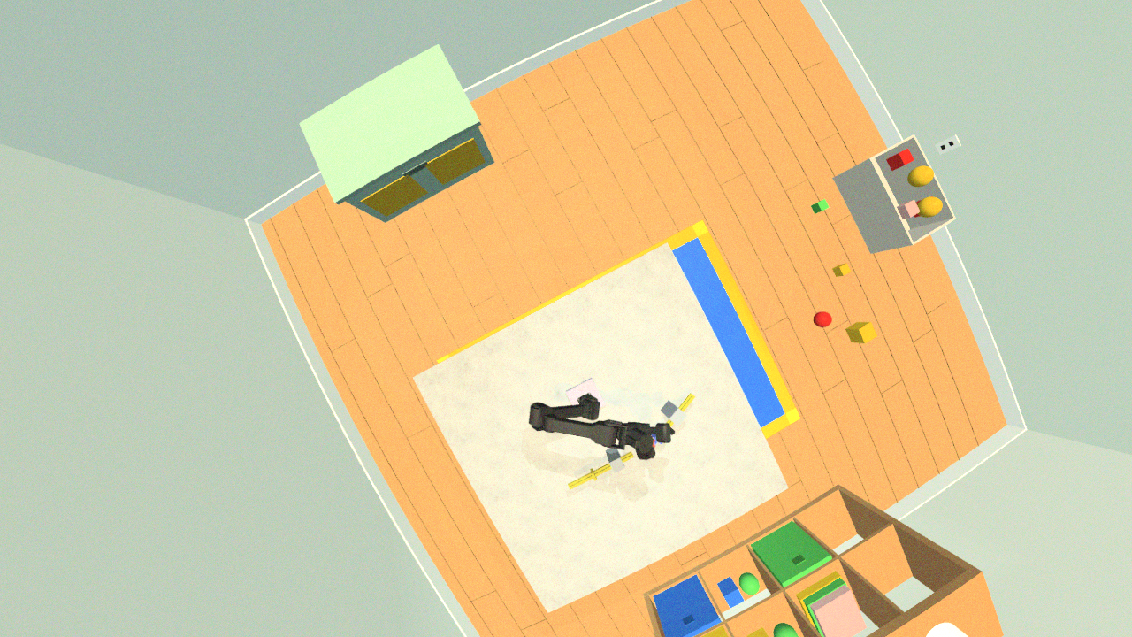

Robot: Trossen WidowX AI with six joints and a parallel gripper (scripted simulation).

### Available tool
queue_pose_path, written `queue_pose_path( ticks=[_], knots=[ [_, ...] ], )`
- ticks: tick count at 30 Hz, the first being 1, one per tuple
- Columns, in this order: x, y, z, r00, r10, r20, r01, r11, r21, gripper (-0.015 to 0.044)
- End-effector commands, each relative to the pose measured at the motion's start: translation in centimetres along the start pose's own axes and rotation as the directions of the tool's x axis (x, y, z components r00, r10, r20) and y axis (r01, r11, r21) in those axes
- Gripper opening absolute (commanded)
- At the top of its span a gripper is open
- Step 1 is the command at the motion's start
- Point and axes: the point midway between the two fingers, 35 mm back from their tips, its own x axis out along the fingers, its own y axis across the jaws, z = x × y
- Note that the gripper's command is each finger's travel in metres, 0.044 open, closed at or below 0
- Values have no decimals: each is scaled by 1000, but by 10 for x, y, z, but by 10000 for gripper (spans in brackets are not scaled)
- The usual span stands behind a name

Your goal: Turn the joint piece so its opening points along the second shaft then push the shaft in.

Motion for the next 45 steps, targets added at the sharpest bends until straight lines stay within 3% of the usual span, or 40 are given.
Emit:
queue_pose_path(
  ticks=[1,11,22,30,36,45],
  knots=[
    [7,-5,9,995,-95,-9,94,994,-60,440],
    [21,-31,42,922,-379,-76,359,913,-195,440],
    [24,-67,85,752,-602,-270,533,795,-289,440],
    [16,-92,115,630,-625,-461,554,778,-297,440],
    [17,-93,115,622,-630,-465,548,774,-317,440],
    [25,-101,110,548,-711,-441,436,693,-574,440]
  ],
)
